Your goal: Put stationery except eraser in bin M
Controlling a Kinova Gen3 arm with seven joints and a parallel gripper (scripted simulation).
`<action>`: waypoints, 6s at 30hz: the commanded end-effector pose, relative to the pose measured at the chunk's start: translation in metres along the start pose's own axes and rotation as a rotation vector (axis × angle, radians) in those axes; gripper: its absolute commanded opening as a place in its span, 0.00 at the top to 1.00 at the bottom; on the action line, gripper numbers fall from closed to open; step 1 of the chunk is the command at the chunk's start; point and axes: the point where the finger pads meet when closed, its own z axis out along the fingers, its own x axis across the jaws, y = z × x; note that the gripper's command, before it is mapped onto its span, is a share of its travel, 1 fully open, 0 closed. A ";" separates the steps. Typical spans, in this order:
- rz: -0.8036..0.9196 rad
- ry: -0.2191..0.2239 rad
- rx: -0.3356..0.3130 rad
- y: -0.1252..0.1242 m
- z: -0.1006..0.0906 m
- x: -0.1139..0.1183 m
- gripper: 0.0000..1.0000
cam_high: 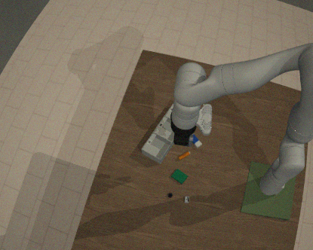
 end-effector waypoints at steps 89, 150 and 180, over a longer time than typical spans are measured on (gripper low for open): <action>-2.711 0.019 -0.005 0.036 0.157 -0.194 0.69; -2.711 0.019 -0.005 0.035 0.179 -0.194 0.69; -2.711 0.019 -0.005 0.036 0.134 -0.194 0.69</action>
